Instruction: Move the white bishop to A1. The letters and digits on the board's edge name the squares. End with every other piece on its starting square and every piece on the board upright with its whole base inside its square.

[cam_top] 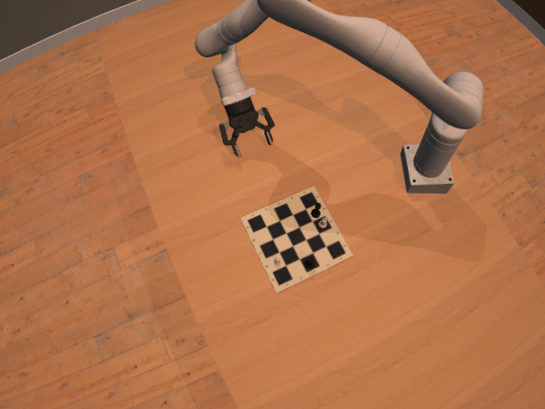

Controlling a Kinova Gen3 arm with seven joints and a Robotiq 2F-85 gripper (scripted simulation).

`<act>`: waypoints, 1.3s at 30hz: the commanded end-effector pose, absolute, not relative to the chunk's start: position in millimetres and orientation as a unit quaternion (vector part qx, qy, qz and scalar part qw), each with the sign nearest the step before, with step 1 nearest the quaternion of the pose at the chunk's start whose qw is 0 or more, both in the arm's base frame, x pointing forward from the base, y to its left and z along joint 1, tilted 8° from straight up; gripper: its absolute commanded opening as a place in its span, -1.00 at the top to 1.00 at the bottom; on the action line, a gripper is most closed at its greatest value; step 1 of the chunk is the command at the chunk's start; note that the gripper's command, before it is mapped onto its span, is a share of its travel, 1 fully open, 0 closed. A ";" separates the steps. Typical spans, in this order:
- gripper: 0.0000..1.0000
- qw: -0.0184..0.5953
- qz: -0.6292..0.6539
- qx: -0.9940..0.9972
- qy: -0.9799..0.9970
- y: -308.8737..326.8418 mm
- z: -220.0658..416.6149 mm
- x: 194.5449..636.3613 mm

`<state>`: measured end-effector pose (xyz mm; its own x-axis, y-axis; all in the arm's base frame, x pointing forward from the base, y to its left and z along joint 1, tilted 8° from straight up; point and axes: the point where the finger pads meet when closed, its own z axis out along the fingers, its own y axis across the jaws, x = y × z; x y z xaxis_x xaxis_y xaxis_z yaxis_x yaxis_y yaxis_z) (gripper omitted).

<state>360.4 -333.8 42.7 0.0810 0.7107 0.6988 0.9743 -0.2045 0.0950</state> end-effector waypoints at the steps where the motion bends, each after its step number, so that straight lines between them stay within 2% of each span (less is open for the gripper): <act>1: -1.00 0.204 -0.322 -0.706 -0.597 -334.3 43.7 360.7; 12: -1.00 0.204 -0.322 -0.706 -0.597 -333.8 49.2 360.1; 29: -1.00 0.204 -0.322 -0.706 -0.597 -327.7 129.5 351.7; 39: -1.00 0.207 -0.322 -0.706 -0.596 -326.2 129.8 351.1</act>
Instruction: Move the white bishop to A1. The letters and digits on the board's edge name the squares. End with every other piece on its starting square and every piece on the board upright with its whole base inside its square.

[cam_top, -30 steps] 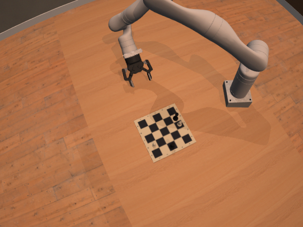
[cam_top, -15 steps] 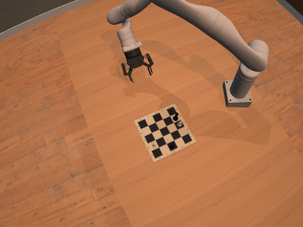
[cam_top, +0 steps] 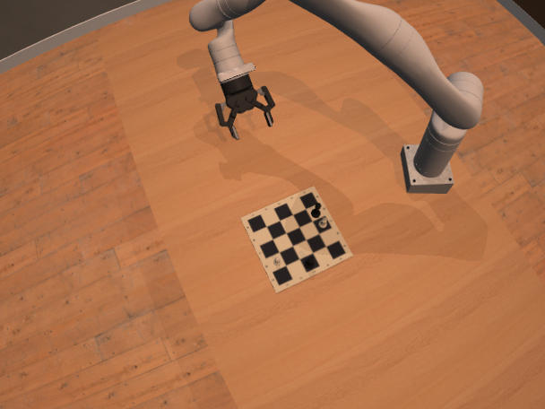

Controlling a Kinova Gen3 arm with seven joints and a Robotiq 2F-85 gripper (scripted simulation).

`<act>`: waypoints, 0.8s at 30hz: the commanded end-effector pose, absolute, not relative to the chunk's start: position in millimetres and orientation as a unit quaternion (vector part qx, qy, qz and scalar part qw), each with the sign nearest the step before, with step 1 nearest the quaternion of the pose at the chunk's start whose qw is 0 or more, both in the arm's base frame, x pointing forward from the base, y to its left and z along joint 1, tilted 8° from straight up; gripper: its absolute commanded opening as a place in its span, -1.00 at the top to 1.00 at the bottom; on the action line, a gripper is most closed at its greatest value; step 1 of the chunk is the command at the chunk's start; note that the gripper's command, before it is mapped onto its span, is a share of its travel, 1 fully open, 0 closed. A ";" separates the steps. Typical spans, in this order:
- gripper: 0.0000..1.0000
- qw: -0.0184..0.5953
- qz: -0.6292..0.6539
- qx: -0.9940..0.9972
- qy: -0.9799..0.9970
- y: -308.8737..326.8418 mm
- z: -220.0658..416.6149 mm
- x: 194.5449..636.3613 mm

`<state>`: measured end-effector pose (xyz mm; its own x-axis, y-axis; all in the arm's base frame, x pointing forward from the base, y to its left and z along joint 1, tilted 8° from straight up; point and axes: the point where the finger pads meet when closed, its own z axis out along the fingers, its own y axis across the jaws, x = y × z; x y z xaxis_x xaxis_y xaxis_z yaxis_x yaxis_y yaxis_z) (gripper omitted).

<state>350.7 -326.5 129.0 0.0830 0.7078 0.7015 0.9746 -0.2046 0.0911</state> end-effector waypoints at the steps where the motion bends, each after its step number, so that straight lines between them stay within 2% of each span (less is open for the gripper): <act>1: -1.00 0.206 -0.321 -0.705 -0.598 -325.5 129.7 351.3; 15: -1.00 0.191 -0.242 -0.669 -0.677 -271.5 126.8 363.5; 24: -1.00 0.144 -0.131 -0.569 -0.799 -197.6 127.2 362.1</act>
<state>353.4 -227.3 110.9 -0.2203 0.8802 0.4203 0.9731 0.2283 0.0321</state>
